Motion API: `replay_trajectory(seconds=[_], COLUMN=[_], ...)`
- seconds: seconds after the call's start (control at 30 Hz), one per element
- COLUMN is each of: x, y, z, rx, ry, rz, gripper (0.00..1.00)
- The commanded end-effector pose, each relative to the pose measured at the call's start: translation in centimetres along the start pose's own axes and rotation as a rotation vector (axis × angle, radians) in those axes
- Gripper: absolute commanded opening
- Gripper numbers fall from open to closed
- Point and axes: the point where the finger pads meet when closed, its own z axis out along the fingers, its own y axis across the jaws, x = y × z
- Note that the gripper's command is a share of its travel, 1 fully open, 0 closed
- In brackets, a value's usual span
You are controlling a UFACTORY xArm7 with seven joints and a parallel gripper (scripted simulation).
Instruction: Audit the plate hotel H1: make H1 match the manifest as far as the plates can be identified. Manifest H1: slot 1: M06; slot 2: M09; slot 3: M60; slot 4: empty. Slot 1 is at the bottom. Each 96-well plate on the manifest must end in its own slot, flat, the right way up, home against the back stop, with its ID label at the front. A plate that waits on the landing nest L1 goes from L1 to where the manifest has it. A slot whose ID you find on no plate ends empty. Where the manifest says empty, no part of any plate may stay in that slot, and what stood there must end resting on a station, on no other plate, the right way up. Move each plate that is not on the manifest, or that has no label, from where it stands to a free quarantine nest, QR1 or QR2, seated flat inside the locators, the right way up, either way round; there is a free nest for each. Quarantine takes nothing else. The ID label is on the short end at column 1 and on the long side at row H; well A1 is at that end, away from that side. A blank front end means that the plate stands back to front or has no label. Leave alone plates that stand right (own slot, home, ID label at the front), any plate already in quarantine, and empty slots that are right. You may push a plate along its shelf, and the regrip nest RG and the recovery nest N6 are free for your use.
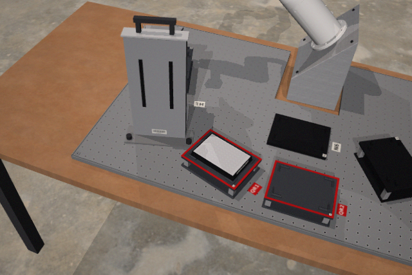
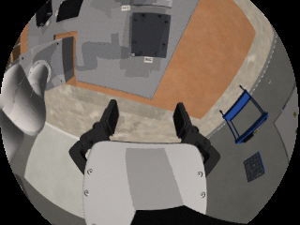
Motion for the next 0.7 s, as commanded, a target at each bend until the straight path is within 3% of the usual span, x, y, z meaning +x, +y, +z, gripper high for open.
replay_trajectory(seconds=[0.0, 0.67], x=[0.0, 0.0], y=[0.1, 0.1], z=[0.3, 3.3], rx=[-0.005, -0.005], ry=[0.0, 0.0], rz=[0.0, 0.0], gripper=[1.0, 1.0])
